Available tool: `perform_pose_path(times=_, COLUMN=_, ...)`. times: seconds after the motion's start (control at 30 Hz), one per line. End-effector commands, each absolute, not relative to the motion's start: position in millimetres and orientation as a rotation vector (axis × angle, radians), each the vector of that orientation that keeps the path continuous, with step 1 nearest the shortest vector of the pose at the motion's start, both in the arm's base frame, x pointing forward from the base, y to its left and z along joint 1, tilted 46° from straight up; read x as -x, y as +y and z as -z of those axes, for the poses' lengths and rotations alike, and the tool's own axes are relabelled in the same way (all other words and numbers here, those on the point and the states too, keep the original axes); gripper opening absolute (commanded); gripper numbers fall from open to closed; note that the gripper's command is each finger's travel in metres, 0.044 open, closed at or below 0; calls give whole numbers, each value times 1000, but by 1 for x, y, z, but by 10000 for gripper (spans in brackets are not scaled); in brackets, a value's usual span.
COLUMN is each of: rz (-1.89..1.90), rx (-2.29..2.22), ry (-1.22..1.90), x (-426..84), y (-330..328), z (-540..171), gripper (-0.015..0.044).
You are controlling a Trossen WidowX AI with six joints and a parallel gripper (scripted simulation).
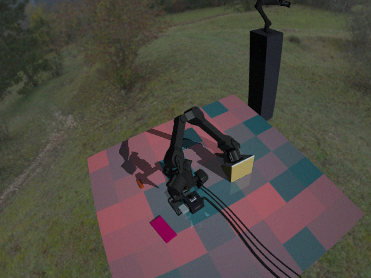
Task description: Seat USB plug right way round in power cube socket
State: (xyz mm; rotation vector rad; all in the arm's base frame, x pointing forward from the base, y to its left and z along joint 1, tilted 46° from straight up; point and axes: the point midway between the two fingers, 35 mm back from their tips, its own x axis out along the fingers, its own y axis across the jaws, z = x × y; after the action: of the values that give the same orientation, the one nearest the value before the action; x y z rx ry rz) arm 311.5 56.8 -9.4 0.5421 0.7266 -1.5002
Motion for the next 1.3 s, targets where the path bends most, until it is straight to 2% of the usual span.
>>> perform_pose_path(times=0.0, rz=1516, rx=-530, ry=710, x=-311, y=55, z=8, gripper=440)
perform_pose_path(times=1.27, rz=1517, rx=-530, ry=709, x=-308, y=34, z=29, gripper=440)
